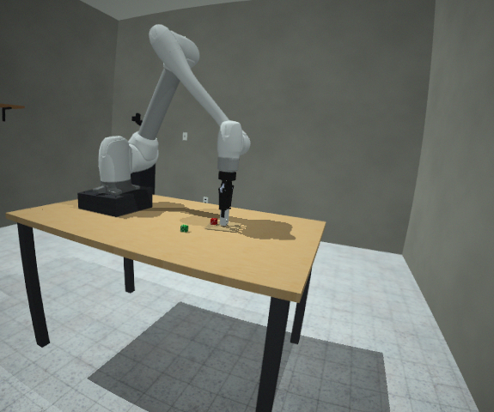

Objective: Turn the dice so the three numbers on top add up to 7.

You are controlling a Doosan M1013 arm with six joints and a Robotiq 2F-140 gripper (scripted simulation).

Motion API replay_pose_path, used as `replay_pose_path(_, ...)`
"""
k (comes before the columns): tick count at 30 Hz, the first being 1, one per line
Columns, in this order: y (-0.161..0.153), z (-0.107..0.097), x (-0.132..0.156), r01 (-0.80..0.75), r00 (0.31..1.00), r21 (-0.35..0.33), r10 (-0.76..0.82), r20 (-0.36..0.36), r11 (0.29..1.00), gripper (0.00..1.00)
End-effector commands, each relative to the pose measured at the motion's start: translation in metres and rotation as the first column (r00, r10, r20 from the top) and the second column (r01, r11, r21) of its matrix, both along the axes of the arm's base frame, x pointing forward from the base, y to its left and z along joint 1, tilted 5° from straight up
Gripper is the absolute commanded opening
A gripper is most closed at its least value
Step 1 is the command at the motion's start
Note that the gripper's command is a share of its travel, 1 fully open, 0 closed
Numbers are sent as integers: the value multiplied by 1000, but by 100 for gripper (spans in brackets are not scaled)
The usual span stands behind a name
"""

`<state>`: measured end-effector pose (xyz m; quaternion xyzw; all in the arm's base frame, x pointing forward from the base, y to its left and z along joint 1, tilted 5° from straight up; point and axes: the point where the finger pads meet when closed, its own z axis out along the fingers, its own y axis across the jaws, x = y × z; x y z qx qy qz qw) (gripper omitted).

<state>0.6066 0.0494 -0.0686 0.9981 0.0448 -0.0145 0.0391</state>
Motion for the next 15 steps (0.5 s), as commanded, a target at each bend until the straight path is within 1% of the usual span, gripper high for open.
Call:
replay_pose_path(1, -1, -4, 0, 1, 1000, -1, -1, 1, 1000, 13)
replay_pose_path(15, -1, -6, 0, 1, 1000, -1, -1, 1, 1000, 13)
